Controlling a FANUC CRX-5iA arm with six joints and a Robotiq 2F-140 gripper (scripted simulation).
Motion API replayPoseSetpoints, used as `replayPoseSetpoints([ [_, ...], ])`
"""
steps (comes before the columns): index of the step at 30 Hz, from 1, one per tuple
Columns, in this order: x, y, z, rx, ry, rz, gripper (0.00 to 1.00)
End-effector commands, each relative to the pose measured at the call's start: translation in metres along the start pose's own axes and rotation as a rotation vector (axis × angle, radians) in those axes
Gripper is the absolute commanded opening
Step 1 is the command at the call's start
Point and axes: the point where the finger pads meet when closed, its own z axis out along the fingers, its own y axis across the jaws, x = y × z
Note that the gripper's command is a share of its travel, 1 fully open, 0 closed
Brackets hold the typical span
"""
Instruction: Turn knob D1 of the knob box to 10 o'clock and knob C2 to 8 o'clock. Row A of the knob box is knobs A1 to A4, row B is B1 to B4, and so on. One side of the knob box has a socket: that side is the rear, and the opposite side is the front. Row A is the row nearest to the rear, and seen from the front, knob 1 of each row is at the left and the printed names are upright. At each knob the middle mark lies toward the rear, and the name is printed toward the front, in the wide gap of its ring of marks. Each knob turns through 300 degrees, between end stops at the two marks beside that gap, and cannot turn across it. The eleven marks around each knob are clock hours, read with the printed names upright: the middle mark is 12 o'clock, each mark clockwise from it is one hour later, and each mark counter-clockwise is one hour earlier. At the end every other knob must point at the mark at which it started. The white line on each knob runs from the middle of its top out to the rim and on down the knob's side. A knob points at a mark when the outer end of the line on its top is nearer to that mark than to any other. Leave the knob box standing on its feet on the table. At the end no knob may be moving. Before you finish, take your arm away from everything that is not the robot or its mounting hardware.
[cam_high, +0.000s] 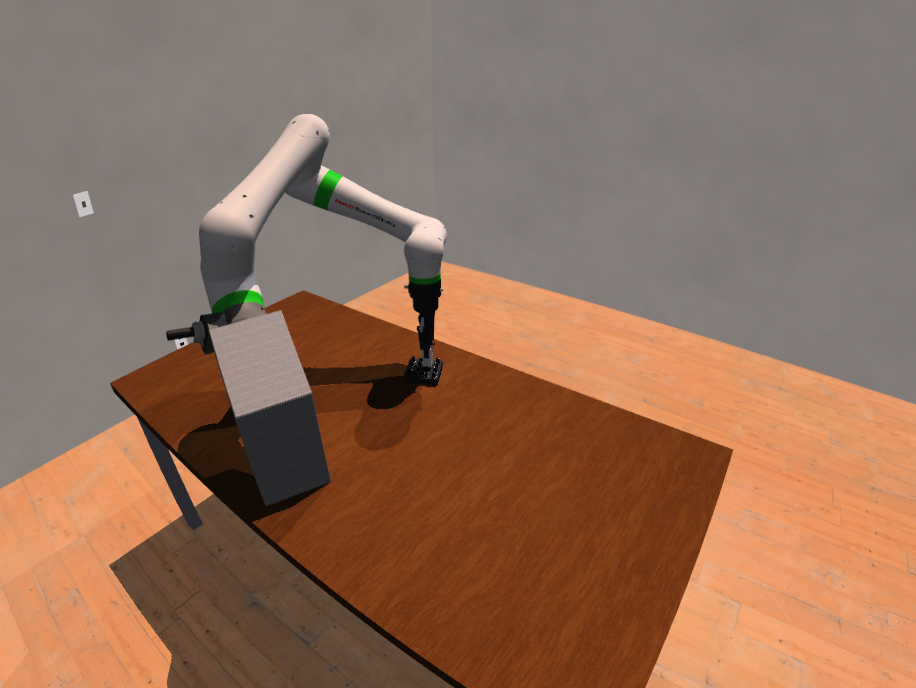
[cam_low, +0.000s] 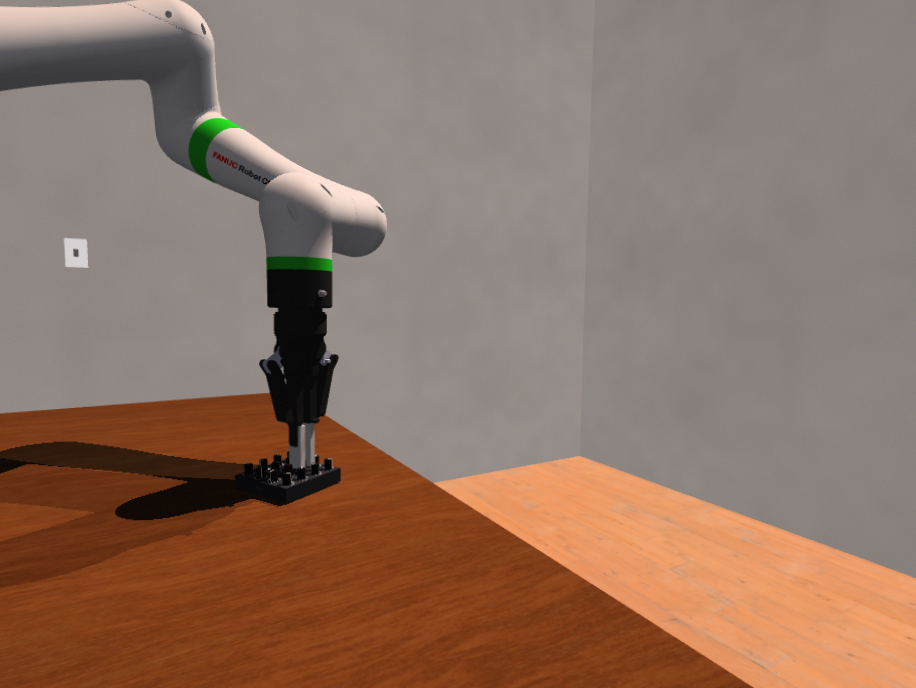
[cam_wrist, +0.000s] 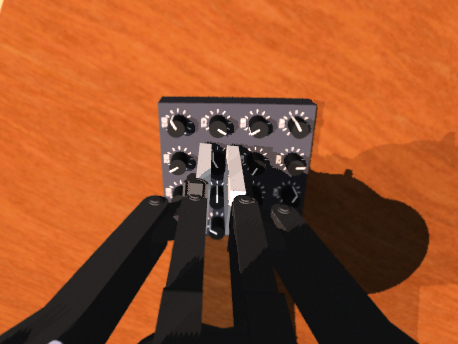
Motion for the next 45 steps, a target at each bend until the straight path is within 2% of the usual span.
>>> replayPoseSetpoints([
  [1,0.000,0.000,0.000,0.000,0.000,0.000,0.05],
  [6,0.000,0.000,0.000,0.000,0.000,0.000,0.05],
  [7,0.000,0.000,0.000,0.000,0.000,0.000,0.12],
  [31,0.000,0.000,-0.001,0.000,0.000,0.000,0.12],
  [45,0.000,0.000,-0.032,0.000,0.000,0.000,0.12],
])
